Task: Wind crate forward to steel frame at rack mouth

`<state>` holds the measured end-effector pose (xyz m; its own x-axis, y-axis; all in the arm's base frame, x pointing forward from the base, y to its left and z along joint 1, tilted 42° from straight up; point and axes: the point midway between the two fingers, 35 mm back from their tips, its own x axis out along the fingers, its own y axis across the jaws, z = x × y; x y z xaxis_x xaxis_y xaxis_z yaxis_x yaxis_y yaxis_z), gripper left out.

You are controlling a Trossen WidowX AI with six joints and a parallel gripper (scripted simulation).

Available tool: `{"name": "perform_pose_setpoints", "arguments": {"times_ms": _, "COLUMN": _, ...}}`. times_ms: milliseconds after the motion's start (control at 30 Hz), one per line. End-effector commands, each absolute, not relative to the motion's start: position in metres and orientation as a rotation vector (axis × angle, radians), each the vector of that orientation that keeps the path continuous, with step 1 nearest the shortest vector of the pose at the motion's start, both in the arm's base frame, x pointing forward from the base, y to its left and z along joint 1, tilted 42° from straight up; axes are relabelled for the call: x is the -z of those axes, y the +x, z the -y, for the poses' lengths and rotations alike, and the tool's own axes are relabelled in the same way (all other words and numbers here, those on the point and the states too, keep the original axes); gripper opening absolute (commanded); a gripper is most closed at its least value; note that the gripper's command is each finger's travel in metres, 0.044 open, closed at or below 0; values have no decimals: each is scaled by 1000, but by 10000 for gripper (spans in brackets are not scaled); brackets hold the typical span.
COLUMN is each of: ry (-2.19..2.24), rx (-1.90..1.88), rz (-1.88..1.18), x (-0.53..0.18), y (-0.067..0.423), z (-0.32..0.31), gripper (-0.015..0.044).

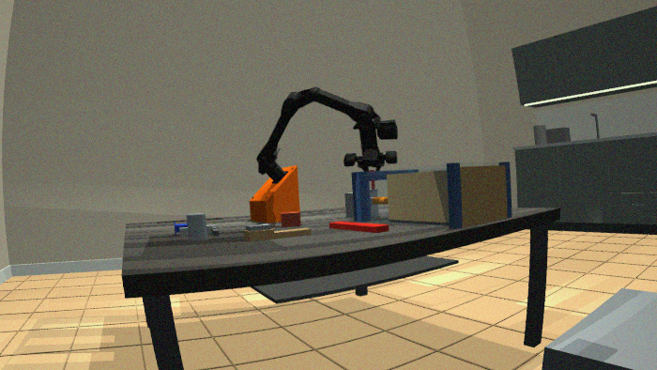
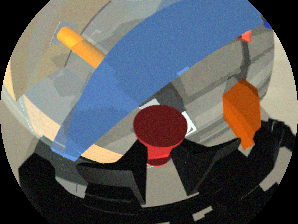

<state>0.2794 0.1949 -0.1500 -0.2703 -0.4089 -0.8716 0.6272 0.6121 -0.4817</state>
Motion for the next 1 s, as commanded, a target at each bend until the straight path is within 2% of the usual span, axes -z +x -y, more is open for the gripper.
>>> {"name": "perform_pose_setpoints", "arguments": {"times_ms": 0, "ry": 192, "rx": 1005, "rz": -1550, "x": 157, "y": 280, "z": -200, "gripper": 0}}
{"name": "perform_pose_setpoints", "arguments": {"times_ms": 967, "ry": 194, "rx": 1003, "rz": -1552, "x": 180, "y": 274, "z": -227, "gripper": 0}}
